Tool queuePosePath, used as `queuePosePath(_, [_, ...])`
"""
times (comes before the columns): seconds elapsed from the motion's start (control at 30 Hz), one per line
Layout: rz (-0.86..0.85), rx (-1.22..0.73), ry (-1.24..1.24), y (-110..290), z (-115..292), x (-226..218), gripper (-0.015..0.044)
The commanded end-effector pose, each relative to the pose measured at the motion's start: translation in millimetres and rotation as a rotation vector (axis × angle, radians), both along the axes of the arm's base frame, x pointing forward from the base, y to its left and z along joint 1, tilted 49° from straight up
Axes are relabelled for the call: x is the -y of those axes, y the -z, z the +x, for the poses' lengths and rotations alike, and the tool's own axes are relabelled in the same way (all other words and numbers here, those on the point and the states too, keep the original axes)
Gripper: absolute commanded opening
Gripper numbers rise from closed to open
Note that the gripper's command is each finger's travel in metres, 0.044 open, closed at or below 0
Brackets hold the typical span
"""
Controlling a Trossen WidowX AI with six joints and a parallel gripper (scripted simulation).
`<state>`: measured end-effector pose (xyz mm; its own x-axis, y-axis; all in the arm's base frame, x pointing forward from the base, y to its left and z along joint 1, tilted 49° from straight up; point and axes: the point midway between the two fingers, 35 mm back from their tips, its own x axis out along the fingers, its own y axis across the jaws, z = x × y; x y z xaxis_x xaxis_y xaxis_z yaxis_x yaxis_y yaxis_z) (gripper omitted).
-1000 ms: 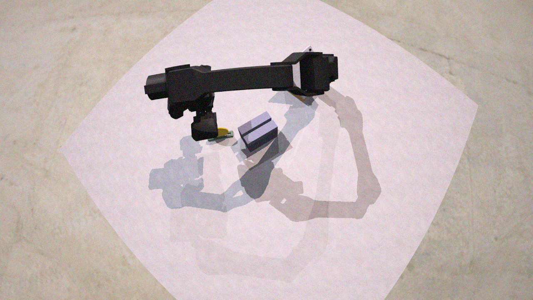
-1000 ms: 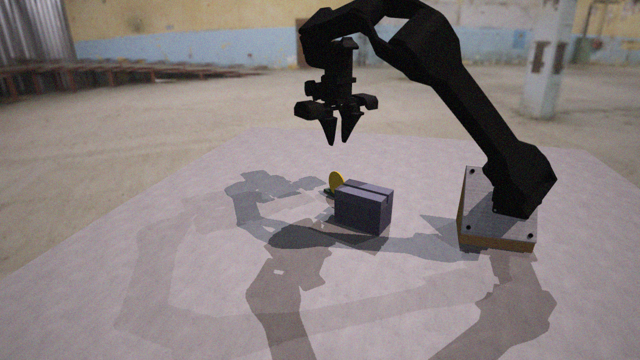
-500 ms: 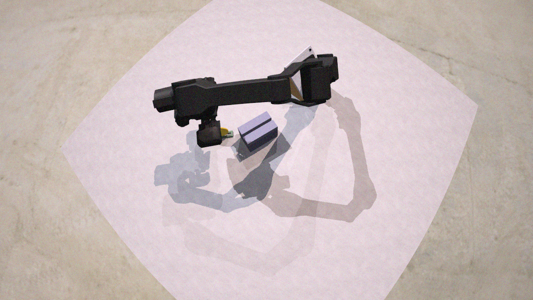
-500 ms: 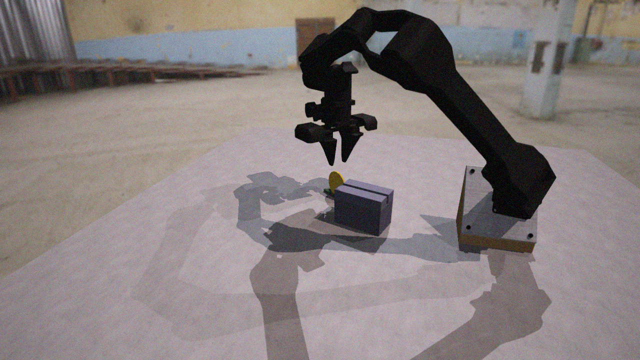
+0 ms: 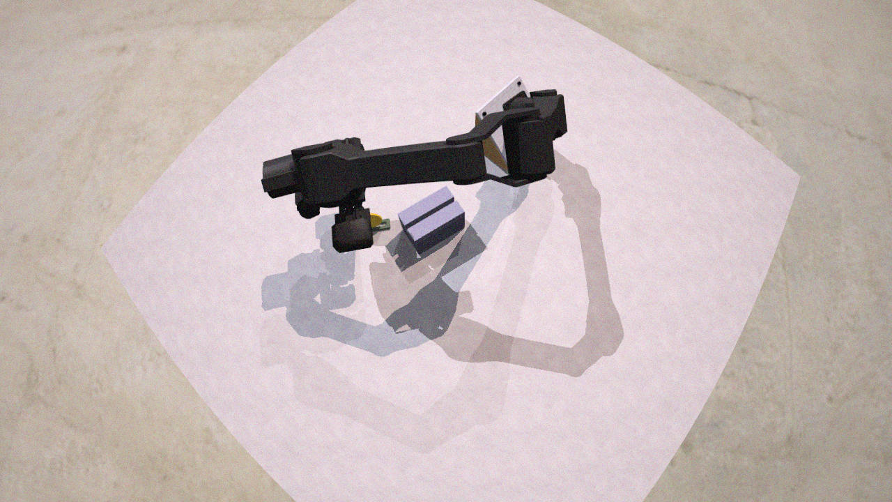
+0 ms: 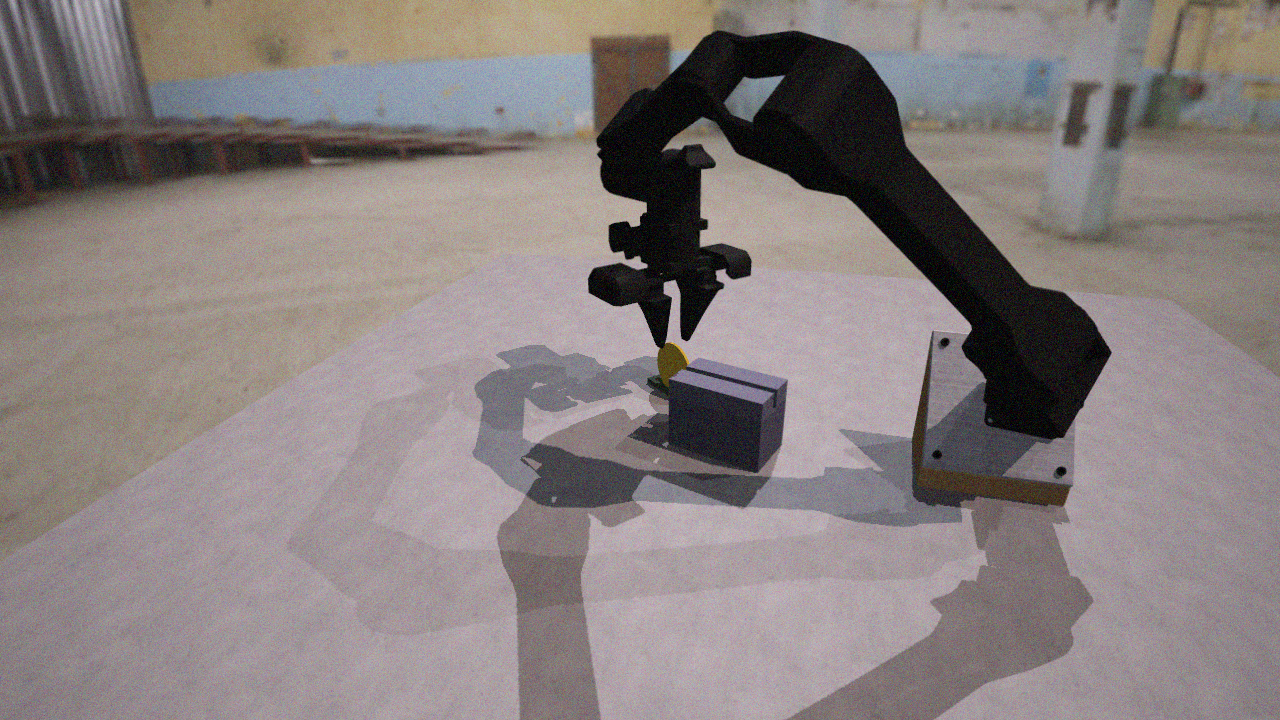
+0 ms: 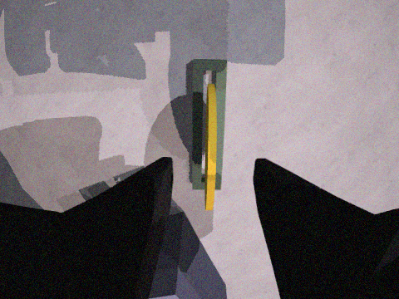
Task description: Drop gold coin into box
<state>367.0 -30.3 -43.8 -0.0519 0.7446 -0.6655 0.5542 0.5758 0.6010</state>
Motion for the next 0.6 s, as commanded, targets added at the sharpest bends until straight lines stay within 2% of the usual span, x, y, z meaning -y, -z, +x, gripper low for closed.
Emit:
queuePosePath(0.0, [0.006, -0.008, -0.001, 6, -2, -8, 0.0161])
queuePosePath(0.57, [0.008, -0.008, -0.001, 24, -4, -30, 0.0161])
